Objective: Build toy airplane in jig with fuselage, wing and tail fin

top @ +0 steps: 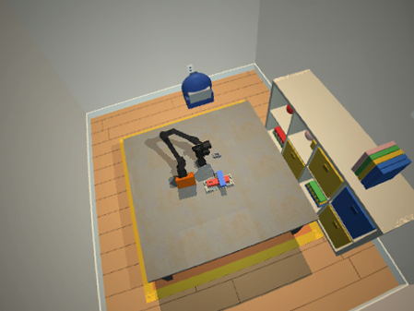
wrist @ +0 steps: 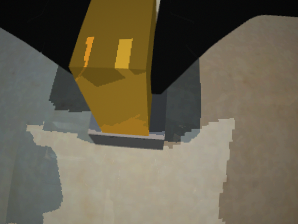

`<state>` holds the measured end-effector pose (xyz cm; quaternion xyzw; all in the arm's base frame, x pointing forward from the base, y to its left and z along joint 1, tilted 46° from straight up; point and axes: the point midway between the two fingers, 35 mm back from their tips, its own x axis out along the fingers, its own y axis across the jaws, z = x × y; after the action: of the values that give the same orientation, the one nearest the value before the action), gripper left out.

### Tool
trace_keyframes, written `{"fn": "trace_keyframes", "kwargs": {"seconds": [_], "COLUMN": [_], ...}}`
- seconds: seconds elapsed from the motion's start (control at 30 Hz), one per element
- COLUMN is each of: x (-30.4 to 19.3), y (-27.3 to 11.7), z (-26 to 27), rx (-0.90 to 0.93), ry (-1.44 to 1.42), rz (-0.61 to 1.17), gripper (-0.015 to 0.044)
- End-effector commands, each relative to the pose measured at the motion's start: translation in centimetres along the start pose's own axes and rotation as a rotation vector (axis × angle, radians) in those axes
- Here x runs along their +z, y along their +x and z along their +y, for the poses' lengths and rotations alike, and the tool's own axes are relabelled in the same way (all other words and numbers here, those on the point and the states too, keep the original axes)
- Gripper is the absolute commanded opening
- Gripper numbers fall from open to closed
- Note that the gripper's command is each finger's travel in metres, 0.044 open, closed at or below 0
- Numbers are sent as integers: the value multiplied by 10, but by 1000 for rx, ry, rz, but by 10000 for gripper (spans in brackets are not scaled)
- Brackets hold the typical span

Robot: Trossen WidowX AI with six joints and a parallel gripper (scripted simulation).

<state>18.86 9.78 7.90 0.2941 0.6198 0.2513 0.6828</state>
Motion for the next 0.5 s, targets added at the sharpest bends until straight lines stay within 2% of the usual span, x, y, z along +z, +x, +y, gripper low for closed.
{"fn": "trace_keyframes", "kwargs": {"seconds": [0.0,0.47], "x": [1,9], "y": [-5,-47], "z": [1,-3], "rx": [-17,-52], "ry": [-24,20], "rz": [4,-26], "gripper": [0,0]}}
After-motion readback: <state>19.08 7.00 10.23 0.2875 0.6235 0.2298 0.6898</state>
